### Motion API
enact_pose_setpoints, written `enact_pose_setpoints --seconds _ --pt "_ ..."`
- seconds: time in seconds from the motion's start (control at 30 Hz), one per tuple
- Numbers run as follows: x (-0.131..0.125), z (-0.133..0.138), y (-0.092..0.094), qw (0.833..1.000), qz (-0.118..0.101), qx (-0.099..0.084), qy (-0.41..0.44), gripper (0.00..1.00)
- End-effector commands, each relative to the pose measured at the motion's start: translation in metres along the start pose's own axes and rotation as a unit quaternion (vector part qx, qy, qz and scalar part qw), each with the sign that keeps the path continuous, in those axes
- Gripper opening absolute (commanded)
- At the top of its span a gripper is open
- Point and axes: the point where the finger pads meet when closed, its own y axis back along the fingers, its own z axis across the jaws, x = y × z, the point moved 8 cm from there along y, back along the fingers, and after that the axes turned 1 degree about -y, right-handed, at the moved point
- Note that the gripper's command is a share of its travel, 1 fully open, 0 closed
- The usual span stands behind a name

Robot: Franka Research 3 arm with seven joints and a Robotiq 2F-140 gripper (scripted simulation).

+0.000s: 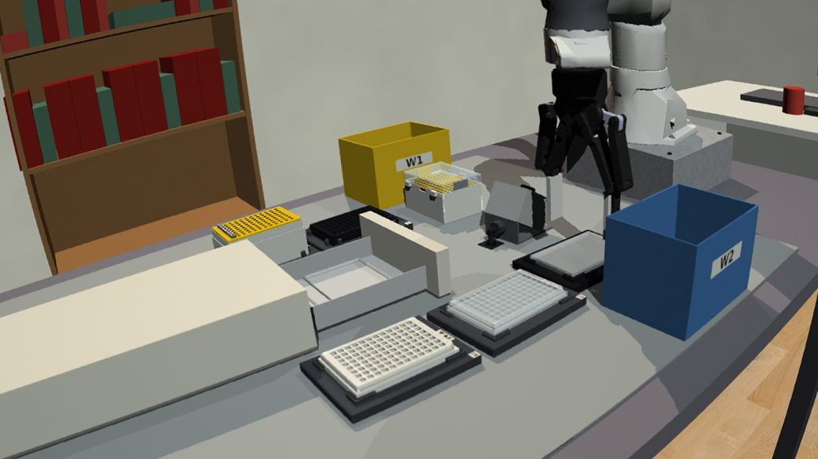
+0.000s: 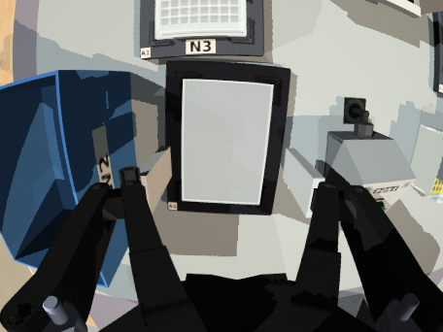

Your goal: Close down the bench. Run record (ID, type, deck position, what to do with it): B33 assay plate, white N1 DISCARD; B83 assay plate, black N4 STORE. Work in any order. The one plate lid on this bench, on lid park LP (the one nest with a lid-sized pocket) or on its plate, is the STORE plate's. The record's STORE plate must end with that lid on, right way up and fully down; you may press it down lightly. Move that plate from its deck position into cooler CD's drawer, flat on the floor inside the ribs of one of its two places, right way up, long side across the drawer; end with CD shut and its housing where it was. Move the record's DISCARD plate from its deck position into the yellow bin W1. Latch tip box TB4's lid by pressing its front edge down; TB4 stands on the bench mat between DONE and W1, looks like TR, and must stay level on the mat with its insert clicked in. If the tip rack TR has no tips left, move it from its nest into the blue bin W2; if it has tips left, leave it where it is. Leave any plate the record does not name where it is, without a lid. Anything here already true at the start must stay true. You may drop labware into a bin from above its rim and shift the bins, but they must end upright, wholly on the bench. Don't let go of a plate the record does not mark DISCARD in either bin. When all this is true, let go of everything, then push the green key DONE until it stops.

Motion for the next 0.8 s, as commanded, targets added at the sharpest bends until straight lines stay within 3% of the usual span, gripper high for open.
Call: enact_pose_setpoints --seconds 0.0,0.47,0.77 --pt "0.002 -0.002 -0.003 1.0 0.006 0.002 -0.022 0.66" --pt "0.003 -0.002 -0.019 1.0 0.006 0.002 -0.022 0.66" --pt "0.003 -0.002 -0.019 1.0 0.006 0.002 -0.022 0.66"
